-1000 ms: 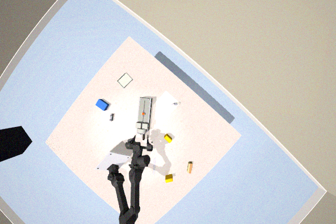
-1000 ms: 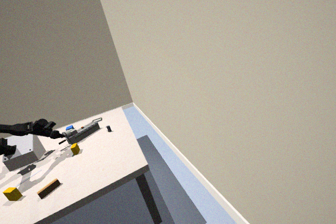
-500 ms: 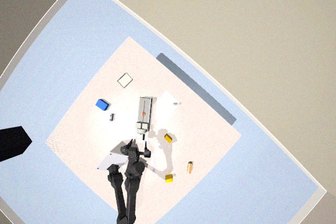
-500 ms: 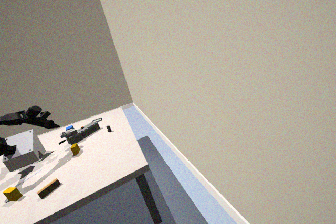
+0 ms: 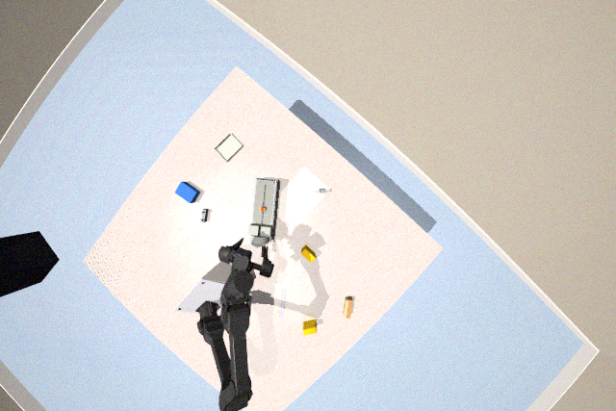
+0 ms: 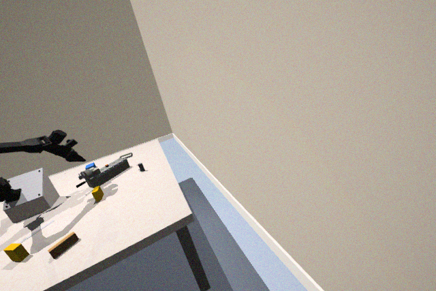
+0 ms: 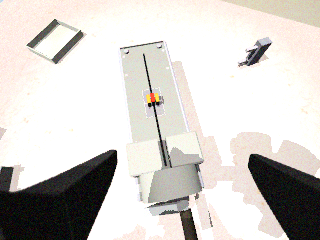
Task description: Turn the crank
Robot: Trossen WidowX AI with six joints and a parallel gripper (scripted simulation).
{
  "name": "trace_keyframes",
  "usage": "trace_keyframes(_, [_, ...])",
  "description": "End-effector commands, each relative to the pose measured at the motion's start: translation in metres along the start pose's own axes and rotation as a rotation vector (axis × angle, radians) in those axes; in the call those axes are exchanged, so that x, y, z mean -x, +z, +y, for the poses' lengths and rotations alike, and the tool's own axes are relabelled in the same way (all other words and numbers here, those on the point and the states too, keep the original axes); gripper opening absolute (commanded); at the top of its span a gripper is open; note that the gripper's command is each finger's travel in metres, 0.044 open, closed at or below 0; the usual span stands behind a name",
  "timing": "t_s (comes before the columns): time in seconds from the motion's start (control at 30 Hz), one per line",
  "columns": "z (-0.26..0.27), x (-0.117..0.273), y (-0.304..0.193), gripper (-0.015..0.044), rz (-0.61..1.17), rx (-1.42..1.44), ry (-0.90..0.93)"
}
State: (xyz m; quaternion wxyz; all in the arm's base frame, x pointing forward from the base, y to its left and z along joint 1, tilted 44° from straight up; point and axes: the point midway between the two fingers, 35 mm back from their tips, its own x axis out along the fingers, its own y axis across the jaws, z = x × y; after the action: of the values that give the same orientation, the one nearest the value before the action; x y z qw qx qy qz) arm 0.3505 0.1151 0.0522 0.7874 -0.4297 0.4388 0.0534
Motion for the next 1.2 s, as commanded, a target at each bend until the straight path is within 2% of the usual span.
trace_keyframes(0.0, [0.010, -0.008, 0.013, 0.0440, 0.010, -0.037, -0.042])
trace_keyframes(0.33, [0.030, -0.027, 0.038, 0.0440, 0.009, -0.161, -0.148])
trace_keyframes(0.63, [0.031, -0.070, 0.007, 0.0440, 0.007, -0.171, -0.157])
trace_keyframes(1.17, [0.031, -0.070, 0.006, 0.0440, 0.007, -0.171, -0.157])
